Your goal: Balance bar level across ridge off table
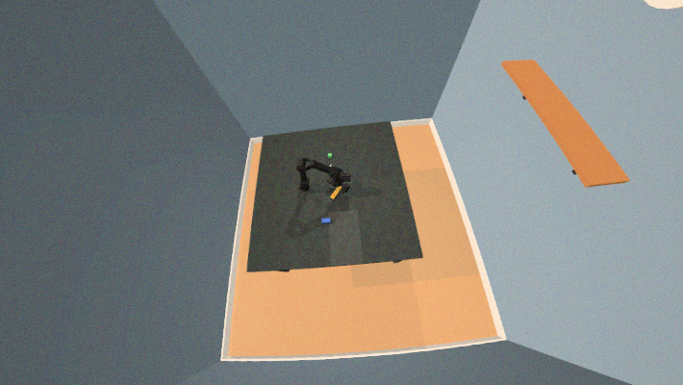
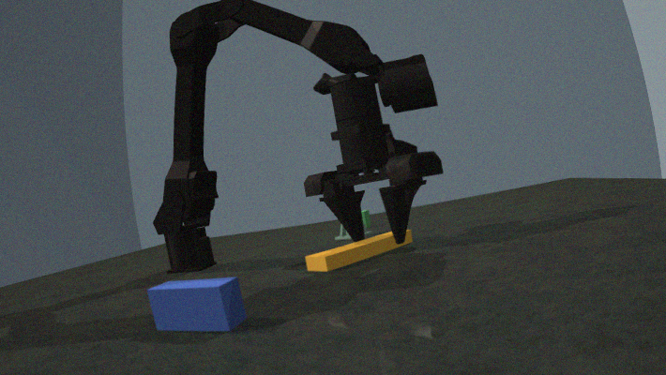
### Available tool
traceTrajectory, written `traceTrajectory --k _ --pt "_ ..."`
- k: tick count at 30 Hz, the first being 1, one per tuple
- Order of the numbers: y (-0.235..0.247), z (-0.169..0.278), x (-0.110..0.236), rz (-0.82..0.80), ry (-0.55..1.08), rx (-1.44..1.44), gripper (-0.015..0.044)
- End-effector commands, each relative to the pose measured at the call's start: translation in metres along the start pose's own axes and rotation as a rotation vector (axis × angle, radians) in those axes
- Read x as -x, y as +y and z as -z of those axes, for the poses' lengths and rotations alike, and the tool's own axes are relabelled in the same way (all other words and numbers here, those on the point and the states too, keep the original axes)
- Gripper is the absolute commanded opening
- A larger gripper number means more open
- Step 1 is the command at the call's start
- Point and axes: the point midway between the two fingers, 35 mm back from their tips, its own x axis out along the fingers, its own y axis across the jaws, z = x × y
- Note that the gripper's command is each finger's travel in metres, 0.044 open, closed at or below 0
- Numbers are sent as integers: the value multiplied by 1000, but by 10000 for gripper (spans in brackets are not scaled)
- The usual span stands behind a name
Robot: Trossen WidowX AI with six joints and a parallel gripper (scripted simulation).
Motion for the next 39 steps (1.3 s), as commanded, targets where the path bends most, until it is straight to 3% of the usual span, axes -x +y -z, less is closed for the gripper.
traceTrajectory --k 1,5,13,17,39 --pt "0 0 0 0 0 0 263" --pt "0 0 0 0 0 0 157" --pt "0 0 0 0 0 0 104" --pt "-1 -1 6 0 0 0 0" --pt "-4 -3 62 -3 -2 4 0"
